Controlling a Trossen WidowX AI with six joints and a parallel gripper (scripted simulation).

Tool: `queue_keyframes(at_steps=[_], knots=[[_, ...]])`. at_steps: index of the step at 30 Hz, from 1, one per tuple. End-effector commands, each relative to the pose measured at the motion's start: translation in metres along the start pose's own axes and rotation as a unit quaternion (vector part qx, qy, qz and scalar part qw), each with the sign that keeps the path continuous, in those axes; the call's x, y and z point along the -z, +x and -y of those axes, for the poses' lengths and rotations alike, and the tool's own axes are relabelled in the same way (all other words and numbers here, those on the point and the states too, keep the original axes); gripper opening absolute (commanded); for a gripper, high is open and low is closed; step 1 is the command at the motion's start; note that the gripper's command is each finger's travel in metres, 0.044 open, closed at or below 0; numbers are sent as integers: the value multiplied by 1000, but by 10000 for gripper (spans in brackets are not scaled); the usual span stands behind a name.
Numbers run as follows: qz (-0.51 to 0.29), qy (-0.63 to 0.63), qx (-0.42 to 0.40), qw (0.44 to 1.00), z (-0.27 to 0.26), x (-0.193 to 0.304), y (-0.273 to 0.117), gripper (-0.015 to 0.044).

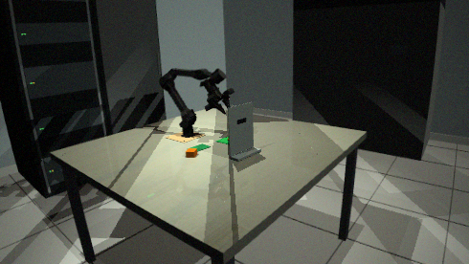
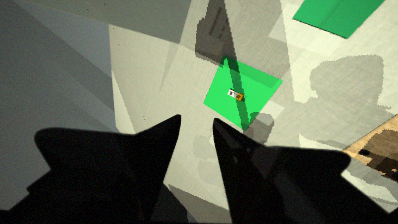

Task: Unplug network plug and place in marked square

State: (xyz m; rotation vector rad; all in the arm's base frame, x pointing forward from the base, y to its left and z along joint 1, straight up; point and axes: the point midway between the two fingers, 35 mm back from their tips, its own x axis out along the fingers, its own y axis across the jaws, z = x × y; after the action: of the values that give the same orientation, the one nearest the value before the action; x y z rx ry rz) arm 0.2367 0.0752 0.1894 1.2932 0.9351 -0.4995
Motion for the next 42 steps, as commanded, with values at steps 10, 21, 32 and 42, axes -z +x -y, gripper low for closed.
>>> queue_keyframes(at_steps=[10, 21, 32, 42], knots=[[-1, -2, -2, 1000, -22, 0, -31, 156], [-2, -2, -2, 1000, -35, 0, -57, 156], [-2, -2, -2, 1000, -36, 0, -59, 392], [-2, -2, -2, 1000, -36, 0, -59, 440]])
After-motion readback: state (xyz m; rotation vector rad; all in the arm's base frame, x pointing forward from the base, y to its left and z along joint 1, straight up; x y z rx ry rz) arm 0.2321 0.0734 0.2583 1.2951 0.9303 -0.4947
